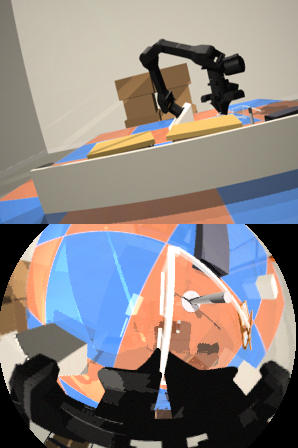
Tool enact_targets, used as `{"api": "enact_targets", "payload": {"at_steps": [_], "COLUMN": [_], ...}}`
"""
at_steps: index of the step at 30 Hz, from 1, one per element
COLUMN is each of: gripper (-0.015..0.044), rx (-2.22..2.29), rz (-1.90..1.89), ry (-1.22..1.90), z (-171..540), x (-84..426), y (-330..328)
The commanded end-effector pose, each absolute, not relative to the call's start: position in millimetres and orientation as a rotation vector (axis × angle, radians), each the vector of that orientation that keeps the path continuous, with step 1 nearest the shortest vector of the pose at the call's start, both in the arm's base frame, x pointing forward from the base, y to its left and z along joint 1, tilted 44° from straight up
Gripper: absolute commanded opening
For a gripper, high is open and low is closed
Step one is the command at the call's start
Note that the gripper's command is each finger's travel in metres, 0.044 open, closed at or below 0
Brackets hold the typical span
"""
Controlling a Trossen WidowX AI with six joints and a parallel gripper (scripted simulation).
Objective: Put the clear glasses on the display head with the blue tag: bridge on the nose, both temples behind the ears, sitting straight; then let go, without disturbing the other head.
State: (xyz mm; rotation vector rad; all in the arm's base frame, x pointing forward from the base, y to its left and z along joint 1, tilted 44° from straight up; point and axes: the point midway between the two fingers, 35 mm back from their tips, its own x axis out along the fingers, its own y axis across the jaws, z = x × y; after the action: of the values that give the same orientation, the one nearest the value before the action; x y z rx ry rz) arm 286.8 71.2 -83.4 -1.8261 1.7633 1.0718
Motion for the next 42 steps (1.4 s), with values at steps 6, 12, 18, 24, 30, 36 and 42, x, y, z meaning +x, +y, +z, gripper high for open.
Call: {"api": "enact_targets", "payload": {"at_steps": [6,12,18,24,30,36,42], "gripper": [0.0,0.0,0.0,0.0,0.0,0.0,0.0], "rx": [-1.833,-1.833,-1.834,-1.834,-1.834,-1.834,-1.834], "rz": [1.074,1.074,1.074,1.074,1.074,1.074,1.073], "ry": [1.762,1.762,1.762,1.763,1.763,1.763,1.764], "z": [-78,-75,-72,-69,-66,-63,-62], "x": [285,285,284,284,284,284,284], "y": [66,63,60,56,53,50,48]}}
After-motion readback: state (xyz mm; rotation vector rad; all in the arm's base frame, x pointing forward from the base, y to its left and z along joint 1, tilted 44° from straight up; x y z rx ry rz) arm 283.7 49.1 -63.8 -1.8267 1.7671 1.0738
